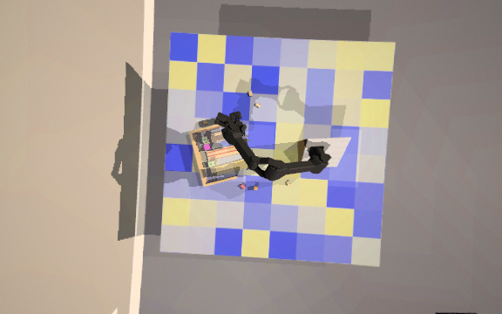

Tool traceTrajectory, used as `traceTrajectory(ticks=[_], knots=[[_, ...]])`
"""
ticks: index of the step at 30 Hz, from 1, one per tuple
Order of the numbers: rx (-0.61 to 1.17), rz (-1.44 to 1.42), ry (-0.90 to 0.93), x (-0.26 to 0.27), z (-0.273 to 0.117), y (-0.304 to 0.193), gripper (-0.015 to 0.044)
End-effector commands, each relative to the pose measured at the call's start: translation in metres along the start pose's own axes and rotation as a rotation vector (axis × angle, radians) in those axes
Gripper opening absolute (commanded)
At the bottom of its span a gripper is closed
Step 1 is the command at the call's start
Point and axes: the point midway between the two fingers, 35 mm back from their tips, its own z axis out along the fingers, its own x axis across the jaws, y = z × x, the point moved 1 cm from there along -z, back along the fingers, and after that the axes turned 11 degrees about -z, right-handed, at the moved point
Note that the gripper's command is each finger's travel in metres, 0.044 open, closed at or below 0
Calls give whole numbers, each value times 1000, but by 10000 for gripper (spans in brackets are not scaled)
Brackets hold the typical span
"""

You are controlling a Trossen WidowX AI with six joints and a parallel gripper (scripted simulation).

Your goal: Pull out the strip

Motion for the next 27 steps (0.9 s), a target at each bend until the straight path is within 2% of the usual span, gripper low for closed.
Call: traceTrajectory(ticks=[1,27], knots=[[-3,2,4,1,2,1,0],[-3,2,4,1,4,1,0]])
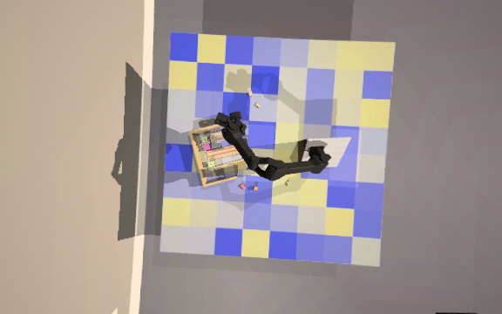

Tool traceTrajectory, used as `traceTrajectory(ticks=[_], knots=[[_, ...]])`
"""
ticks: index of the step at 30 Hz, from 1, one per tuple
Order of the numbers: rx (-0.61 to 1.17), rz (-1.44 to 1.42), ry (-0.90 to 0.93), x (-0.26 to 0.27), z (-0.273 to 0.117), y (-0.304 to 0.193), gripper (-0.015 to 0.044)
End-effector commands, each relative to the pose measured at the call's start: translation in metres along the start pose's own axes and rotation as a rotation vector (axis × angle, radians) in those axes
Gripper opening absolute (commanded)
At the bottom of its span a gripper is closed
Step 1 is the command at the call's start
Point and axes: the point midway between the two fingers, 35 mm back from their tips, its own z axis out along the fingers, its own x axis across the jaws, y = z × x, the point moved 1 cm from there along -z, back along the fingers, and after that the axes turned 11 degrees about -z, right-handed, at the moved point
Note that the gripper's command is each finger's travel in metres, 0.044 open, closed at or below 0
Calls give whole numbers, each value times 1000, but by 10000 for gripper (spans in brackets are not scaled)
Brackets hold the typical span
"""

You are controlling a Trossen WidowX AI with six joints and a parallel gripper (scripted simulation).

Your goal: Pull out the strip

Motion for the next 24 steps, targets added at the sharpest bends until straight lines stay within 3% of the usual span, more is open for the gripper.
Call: traceTrajectory(ticks=[1,24], knots=[[-1,-1,4,1,3,2,0],[-2,-2,4,0,6,3,0]])
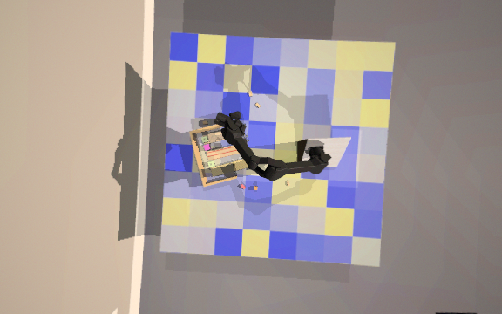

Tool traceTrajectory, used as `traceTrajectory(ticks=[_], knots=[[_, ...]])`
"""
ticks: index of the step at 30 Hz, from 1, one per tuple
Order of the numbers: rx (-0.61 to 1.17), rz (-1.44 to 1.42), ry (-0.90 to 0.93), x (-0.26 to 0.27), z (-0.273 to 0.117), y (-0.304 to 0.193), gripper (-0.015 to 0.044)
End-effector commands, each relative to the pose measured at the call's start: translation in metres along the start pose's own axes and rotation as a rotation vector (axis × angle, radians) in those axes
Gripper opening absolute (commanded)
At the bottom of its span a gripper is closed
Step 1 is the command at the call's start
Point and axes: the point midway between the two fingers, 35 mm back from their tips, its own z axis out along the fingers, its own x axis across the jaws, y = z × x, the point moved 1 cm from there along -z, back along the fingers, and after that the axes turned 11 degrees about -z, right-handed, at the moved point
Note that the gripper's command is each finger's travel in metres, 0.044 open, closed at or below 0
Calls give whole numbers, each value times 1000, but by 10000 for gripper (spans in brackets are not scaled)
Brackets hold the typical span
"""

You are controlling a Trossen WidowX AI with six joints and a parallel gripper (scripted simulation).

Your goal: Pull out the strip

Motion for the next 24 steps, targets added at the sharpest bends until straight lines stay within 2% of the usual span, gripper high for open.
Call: traceTrajectory(ticks=[1,24], knots=[[1,-3,6,2,5,1,0],[3,-2,6,5,6,-34,0]])
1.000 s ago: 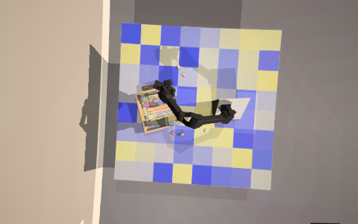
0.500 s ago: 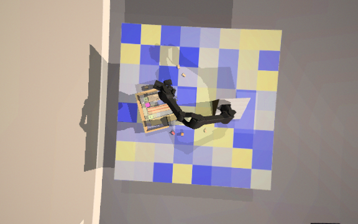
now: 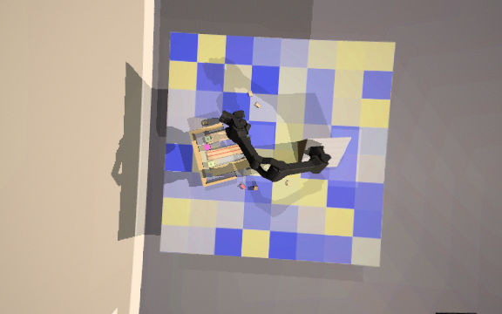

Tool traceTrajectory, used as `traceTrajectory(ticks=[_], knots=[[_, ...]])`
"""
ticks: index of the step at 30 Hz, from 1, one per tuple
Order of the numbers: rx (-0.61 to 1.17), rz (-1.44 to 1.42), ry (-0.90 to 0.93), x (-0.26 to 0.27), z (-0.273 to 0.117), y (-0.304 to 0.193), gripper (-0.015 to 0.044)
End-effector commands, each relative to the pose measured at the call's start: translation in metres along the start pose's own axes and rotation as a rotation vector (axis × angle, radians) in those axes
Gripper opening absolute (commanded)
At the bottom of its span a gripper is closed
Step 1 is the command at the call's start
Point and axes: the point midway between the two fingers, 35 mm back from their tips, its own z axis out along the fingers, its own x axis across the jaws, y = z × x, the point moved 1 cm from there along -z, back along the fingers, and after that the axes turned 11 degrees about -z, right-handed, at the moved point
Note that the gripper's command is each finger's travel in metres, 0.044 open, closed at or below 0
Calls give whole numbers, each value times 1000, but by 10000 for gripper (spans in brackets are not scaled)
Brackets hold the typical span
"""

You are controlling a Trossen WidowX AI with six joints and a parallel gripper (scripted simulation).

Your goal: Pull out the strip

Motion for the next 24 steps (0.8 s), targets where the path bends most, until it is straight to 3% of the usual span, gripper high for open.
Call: traceTrajectory(ticks=[1,24], knots=[[20,9,8,2,6,-15,0],[22,10,8,8,7,-48,0]])
